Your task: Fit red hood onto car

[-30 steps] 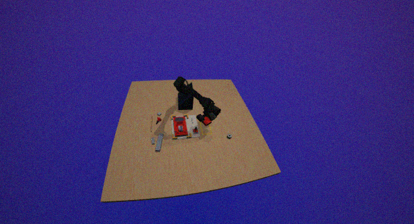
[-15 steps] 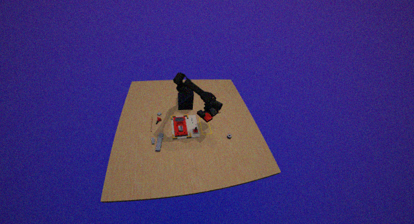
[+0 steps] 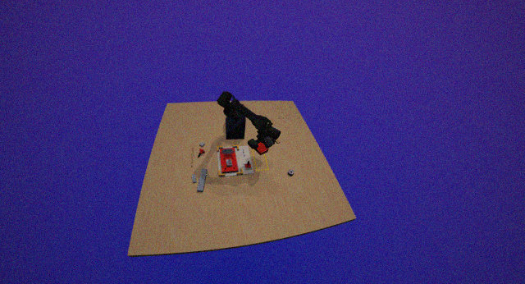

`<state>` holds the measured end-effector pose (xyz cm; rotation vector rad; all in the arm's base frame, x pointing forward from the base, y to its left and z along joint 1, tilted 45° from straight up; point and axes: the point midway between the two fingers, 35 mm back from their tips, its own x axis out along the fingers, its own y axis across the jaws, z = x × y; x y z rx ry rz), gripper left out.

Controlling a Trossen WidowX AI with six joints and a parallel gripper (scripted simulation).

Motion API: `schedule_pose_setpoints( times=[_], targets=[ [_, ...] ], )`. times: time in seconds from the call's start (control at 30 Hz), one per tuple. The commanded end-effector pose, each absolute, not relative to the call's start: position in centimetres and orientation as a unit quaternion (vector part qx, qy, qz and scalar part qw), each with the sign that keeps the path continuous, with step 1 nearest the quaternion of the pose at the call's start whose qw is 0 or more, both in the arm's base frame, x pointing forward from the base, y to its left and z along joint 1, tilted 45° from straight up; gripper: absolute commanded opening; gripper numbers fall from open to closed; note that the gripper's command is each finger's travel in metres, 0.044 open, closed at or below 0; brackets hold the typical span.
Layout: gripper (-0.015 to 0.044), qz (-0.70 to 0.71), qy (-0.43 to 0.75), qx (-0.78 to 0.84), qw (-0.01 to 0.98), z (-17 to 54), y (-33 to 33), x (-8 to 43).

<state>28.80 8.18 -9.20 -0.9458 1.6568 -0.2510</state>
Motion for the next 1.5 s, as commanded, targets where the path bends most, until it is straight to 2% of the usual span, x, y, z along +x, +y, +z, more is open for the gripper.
schedule_pose_setpoints(
  times=[0.0, 0.53, 1.07, 1.47],
  targets=[
    [0.0000, -0.120, 0.702, -0.389, 0.584, -7.5, 6.9, 30.1],
    [0.0000, -0.184, 0.685, -0.329, 0.623, -0.8, 0.6, 33.5],
    [0.0000, -0.263, 0.660, -0.274, 0.648, 6.1, -6.8, 33.9],
    [0.0000, -0.267, 0.660, -0.272, 0.648, 4.9, -8.2, 33.9]
  ],
)
